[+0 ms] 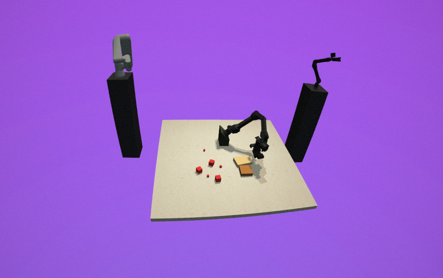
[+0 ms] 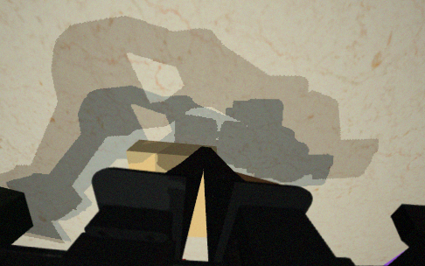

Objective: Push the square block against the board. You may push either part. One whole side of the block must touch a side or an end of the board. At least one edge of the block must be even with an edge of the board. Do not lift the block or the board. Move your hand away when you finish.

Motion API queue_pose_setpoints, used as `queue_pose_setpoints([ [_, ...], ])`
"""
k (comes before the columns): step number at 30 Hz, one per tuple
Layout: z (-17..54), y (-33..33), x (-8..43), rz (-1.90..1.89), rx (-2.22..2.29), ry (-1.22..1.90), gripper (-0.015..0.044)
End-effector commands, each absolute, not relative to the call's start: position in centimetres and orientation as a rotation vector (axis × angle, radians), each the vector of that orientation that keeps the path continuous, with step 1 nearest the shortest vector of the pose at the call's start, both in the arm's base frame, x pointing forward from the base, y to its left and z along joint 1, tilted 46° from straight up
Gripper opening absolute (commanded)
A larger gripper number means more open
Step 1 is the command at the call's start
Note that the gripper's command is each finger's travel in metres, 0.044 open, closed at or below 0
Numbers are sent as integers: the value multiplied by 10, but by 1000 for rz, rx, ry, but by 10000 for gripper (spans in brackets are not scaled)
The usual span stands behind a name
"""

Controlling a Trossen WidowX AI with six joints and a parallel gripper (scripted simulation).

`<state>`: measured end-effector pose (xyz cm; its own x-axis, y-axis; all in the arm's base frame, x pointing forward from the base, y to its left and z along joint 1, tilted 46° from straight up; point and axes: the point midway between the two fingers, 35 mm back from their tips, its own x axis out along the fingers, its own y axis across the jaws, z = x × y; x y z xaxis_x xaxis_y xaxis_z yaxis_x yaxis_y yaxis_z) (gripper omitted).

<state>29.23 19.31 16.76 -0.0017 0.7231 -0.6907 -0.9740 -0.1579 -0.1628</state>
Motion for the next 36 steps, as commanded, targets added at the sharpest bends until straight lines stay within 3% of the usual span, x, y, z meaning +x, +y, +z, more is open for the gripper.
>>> queue_pose_setpoints([
  [1,153,213,293,1578,-786,406,0],
  [9,135,234,291,1582,-794,394,0],
  [36,105,207,305,1582,-799,399,0],
])
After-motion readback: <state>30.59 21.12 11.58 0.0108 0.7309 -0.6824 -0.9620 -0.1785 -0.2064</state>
